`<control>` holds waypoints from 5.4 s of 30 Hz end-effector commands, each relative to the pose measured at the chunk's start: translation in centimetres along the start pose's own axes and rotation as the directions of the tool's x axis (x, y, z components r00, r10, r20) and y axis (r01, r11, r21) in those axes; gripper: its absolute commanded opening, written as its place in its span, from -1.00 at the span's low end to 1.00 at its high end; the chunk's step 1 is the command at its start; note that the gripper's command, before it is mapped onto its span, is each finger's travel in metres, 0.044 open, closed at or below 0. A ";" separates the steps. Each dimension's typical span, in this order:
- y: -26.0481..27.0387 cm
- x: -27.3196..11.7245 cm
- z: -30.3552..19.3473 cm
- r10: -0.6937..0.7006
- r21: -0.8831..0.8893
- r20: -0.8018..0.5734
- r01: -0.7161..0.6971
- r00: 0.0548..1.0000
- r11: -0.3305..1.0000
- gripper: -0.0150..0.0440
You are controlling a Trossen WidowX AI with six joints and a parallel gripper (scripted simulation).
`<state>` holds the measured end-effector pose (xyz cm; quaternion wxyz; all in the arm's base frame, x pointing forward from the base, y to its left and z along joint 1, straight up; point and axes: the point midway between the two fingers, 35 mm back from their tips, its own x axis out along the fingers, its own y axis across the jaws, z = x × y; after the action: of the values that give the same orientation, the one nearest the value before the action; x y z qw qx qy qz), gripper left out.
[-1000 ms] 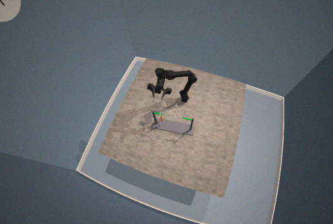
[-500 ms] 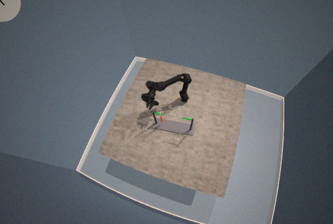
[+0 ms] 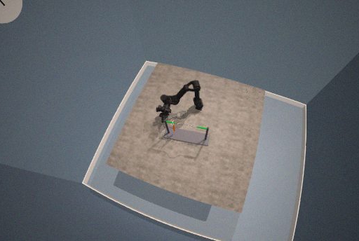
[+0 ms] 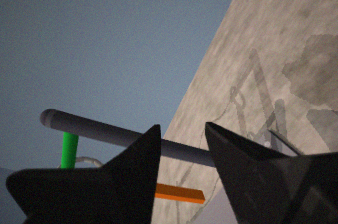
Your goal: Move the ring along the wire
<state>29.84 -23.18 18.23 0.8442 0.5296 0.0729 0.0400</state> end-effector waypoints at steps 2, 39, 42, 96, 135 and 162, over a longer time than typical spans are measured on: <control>-2.6 -0.9 -2.6 -0.003 -0.240 0.003 0.004 1.000 0.971 0.05; -1.3 -0.8 -11.8 -0.007 -0.909 0.020 0.021 1.000 0.417 0.05; -1.3 -0.7 -11.7 -0.007 -0.909 0.021 0.021 1.000 0.417 0.05; -1.2 6.5 -11.5 0.000 -0.909 0.023 0.022 1.000 0.417 0.05; 0.1 6.4 -11.2 -0.002 -0.909 0.021 0.020 1.000 0.416 -1.00; 0.6 6.4 -12.1 0.000 -0.909 0.022 0.020 1.000 0.417 -1.00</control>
<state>34.23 -11.46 13.00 0.9971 -0.0098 0.0375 0.0648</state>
